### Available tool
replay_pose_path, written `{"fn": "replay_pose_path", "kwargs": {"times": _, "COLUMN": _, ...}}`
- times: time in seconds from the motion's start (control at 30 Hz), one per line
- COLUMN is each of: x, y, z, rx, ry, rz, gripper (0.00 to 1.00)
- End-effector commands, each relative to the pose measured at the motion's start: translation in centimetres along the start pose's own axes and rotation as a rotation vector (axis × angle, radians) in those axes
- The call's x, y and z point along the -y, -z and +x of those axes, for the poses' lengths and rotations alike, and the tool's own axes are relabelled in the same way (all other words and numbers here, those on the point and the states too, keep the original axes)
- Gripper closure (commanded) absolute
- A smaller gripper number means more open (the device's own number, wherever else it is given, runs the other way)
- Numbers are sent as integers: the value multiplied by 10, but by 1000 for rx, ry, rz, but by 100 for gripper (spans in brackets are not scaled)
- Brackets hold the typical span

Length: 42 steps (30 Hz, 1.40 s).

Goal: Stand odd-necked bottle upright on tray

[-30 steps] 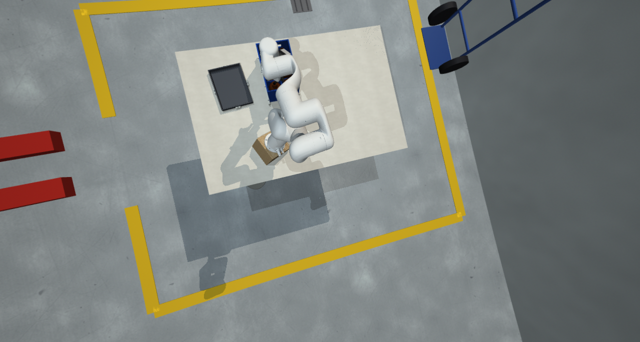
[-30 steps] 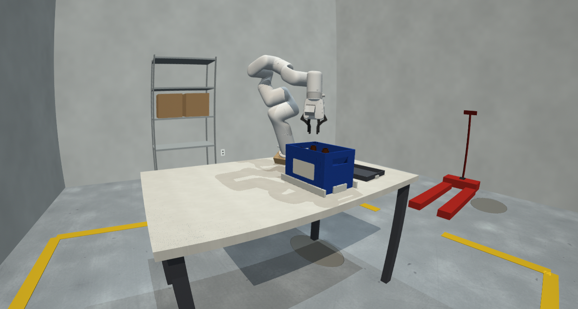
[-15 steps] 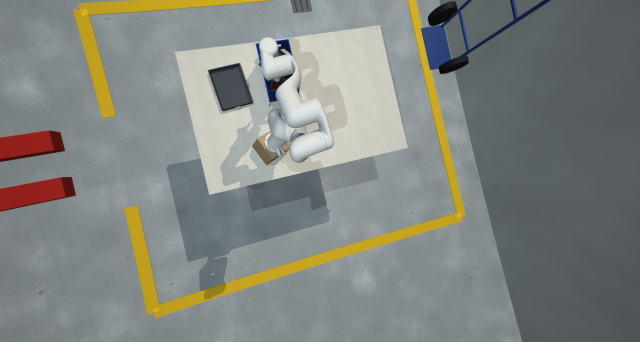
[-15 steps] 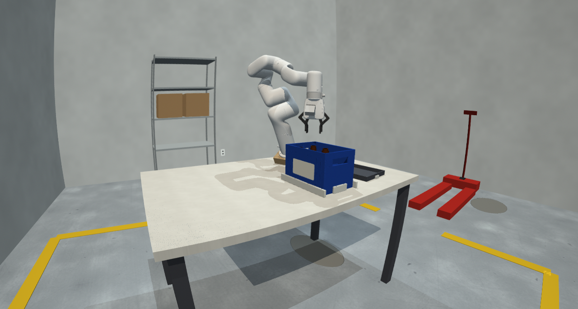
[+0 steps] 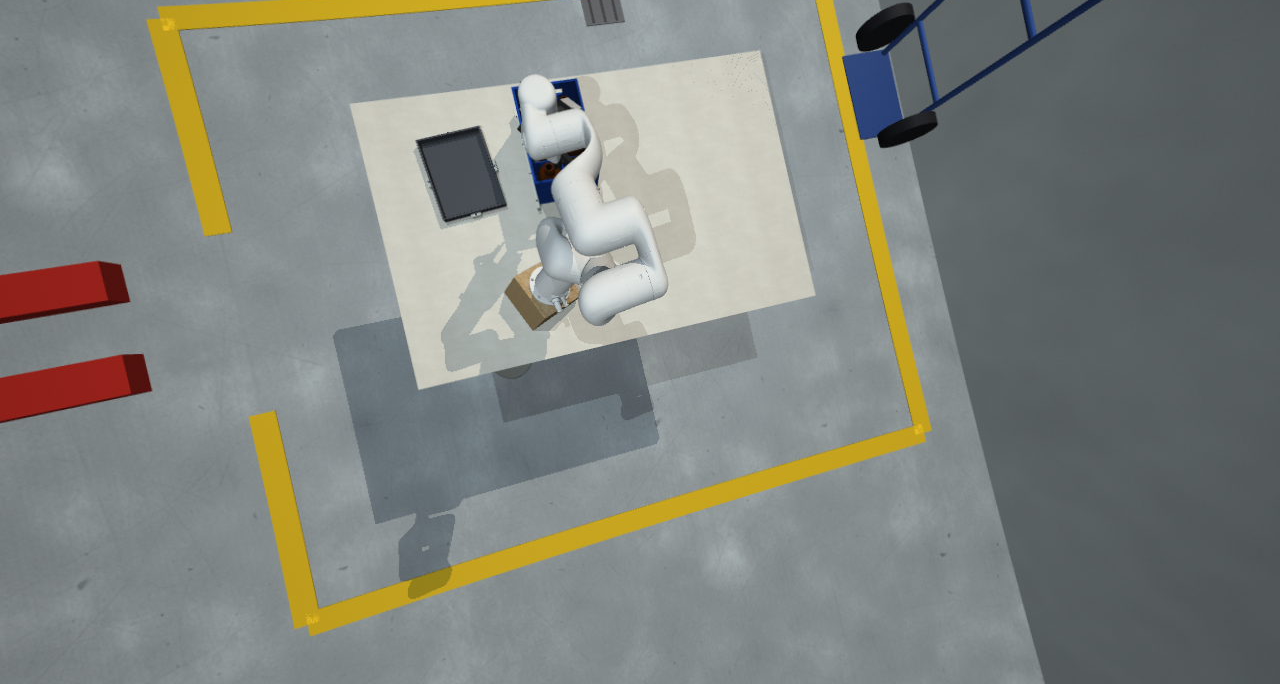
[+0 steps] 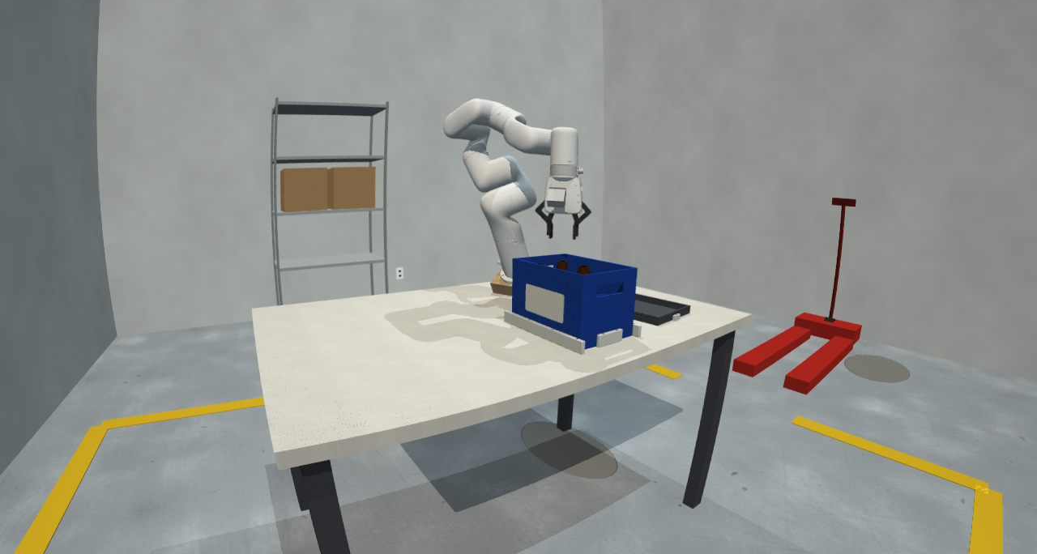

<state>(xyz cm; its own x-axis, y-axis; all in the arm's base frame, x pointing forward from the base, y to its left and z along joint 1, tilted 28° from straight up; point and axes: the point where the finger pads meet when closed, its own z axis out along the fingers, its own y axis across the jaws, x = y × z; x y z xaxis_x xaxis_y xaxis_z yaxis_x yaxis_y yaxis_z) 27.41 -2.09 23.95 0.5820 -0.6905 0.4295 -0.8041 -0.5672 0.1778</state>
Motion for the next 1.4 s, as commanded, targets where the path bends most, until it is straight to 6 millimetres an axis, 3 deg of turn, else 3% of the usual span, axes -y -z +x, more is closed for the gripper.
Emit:
{"fn": "replay_pose_path", "kwargs": {"times": 0.0, "x": 1, "y": 1, "z": 1, "rx": -2, "ry": 0, "rz": 3, "gripper": 35}}
{"fn": "replay_pose_path", "kwargs": {"times": 0.53, "x": 1, "y": -4, "z": 1, "rx": -3, "ry": 0, "rz": 2, "gripper": 35}}
{"fn": "replay_pose_path", "kwargs": {"times": 1.37, "x": 1, "y": -32, "z": 1, "rx": -3, "ry": 0, "rz": 2, "gripper": 35}}
